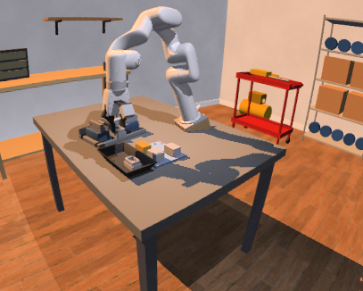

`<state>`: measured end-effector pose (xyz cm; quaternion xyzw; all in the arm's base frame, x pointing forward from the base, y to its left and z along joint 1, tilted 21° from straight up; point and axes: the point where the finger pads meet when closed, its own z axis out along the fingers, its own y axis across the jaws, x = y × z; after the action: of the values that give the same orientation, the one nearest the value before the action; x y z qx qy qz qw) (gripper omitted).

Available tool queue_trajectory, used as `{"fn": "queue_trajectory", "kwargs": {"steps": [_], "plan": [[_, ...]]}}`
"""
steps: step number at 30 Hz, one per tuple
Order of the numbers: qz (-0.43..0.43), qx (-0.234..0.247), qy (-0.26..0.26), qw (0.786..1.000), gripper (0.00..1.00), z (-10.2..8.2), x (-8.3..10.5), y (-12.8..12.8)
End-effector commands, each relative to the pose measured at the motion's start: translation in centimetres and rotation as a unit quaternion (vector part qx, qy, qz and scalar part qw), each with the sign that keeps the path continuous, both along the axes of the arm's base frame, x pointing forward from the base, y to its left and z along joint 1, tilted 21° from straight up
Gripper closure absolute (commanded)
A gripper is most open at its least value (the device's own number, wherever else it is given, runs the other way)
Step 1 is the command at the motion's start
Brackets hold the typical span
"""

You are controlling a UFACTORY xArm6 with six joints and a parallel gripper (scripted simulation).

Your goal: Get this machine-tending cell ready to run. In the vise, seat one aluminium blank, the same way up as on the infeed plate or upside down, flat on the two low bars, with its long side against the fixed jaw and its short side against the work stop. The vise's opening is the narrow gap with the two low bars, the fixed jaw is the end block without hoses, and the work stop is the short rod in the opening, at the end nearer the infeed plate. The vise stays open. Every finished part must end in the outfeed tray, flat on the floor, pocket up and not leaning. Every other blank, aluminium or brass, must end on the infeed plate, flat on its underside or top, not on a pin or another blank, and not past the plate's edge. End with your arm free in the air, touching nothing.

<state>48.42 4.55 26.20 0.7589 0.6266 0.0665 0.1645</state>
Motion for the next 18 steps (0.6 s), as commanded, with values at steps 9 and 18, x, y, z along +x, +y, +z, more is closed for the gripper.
{"fn": "queue_trajectory", "kwargs": {"steps": [9,18], "plan": [[0.0,0.0,-0.002,1.0,1.0,-1.4,0.6,-0.3],[0.0,0.0,-0.002,1.0,1.0,-3.1,1.2,-0.6]]}}
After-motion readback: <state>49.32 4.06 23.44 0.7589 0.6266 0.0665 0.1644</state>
